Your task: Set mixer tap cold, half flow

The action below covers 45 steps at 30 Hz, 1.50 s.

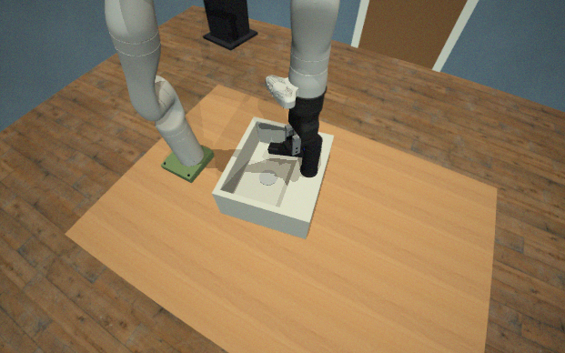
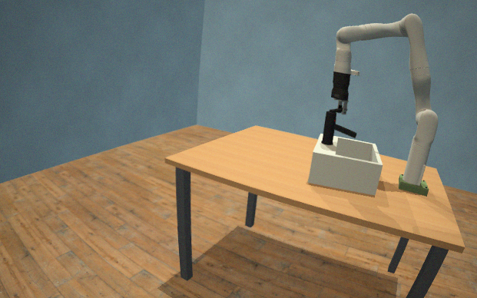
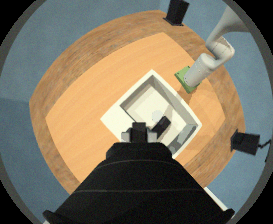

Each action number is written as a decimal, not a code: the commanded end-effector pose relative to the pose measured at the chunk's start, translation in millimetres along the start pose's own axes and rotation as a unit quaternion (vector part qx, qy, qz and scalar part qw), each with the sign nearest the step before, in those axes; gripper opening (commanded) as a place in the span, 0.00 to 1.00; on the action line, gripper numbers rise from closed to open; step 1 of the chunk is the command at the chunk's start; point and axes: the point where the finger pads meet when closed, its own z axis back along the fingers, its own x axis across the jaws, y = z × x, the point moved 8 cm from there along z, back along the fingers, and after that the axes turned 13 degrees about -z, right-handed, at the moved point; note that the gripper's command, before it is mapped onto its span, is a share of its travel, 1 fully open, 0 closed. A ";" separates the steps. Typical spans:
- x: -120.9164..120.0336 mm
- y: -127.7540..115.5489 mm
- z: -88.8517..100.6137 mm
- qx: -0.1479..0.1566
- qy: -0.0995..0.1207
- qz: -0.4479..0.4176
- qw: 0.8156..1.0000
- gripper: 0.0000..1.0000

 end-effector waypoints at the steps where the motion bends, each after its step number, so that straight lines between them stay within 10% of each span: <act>1: 0.0 -0.2 0.7 -0.001 0.000 0.000 1.000 0.00; 45: 0.4 -2.2 5.6 -0.001 0.000 0.000 1.000 0.00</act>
